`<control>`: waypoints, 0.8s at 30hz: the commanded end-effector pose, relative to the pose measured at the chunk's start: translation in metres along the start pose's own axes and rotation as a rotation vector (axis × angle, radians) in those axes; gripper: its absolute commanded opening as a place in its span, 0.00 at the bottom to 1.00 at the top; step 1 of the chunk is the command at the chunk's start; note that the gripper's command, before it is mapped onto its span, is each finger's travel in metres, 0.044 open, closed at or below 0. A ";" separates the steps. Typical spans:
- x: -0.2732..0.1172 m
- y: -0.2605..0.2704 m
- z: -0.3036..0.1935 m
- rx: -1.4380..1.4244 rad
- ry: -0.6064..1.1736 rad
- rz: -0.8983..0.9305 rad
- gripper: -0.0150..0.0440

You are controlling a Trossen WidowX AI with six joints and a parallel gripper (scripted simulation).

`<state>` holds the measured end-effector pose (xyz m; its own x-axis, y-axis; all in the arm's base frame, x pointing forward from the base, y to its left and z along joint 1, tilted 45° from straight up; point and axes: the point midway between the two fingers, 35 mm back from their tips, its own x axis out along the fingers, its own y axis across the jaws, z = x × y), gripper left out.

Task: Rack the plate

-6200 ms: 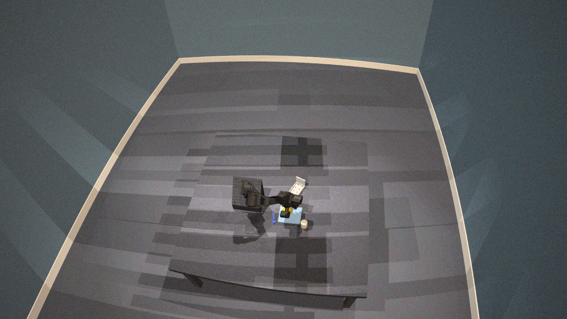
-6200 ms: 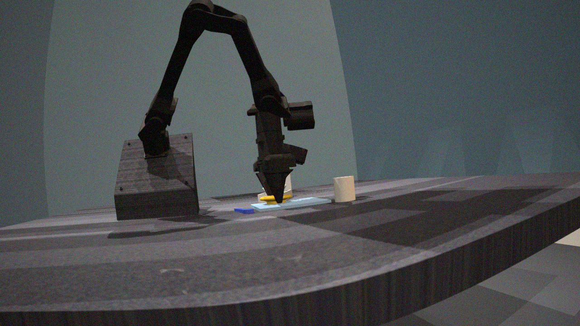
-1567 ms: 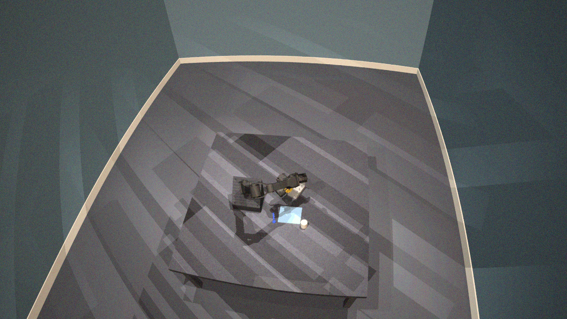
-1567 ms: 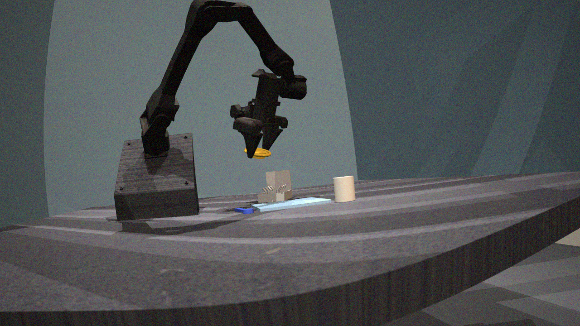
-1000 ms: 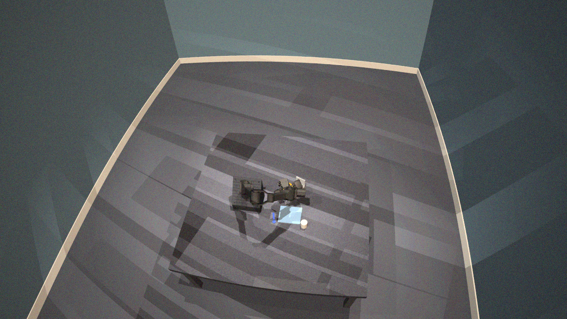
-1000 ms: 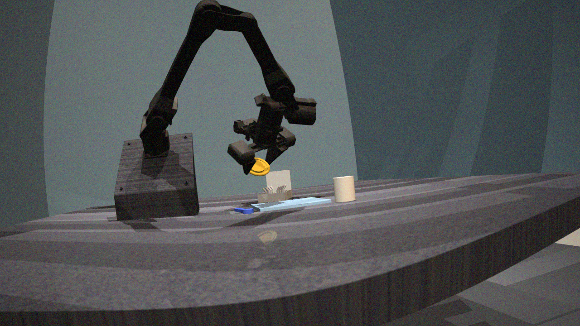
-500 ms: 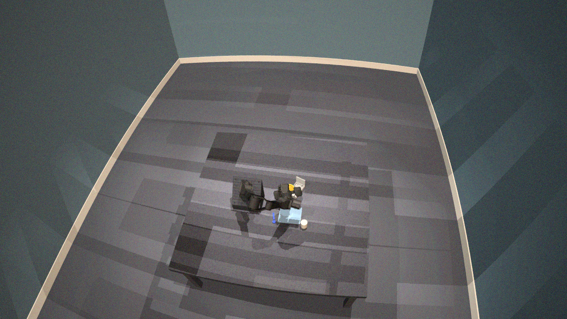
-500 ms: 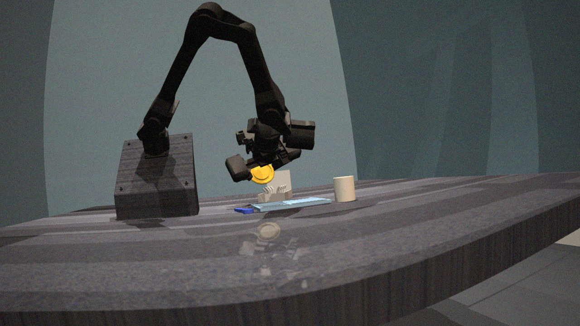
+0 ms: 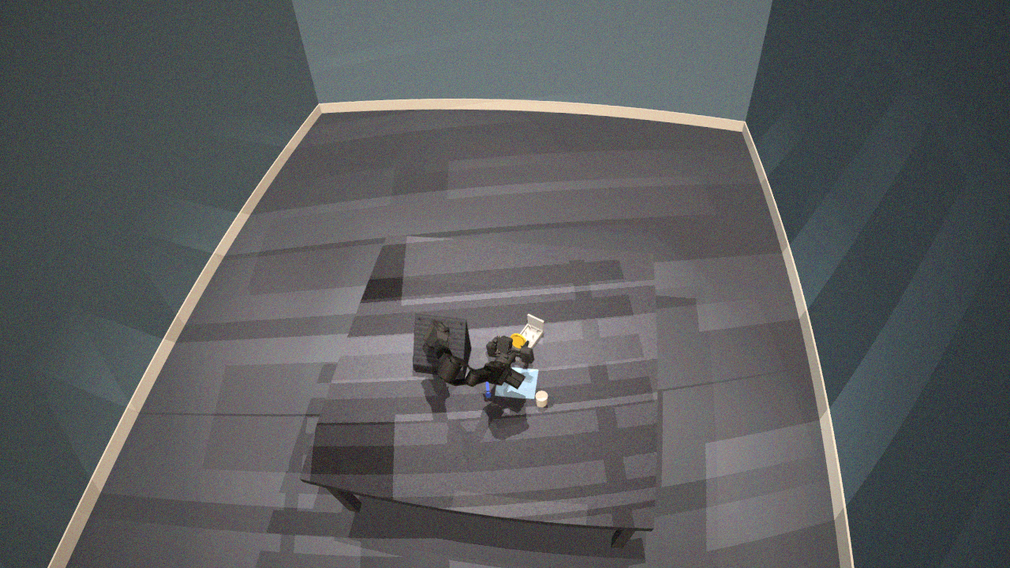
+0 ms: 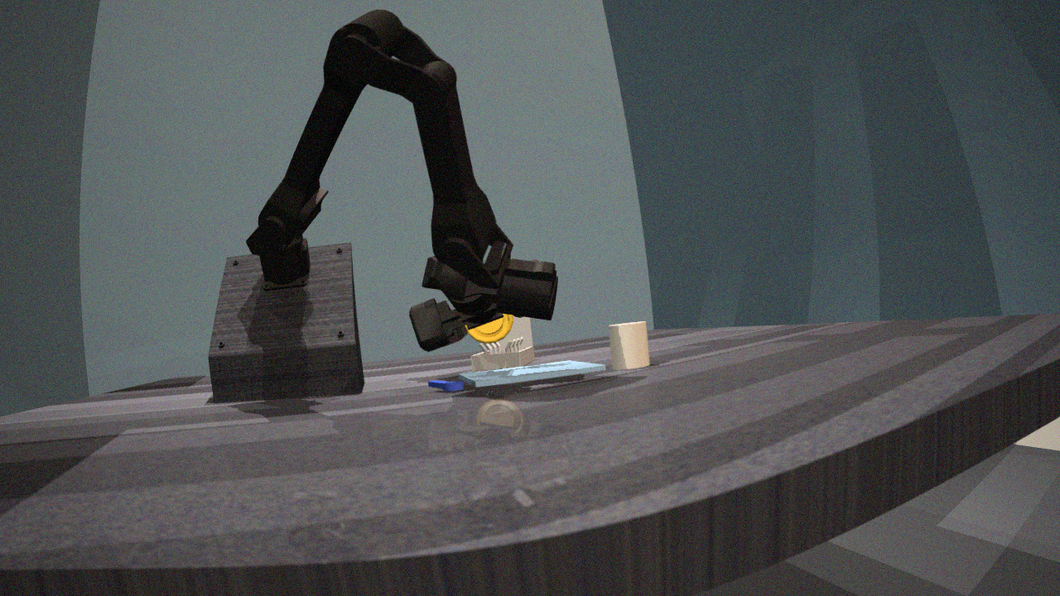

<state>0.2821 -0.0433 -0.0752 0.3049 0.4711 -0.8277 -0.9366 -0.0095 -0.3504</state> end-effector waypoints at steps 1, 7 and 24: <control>-0.006 -0.001 -0.003 0.020 -0.036 -0.084 0.25; -0.009 -0.002 -0.004 0.029 -0.048 -0.118 0.25; 0.013 -0.004 0.001 0.031 -0.045 -0.111 0.25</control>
<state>0.2881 -0.0412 -0.0801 0.4039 0.5038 -0.7636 -0.9007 0.0731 -0.4282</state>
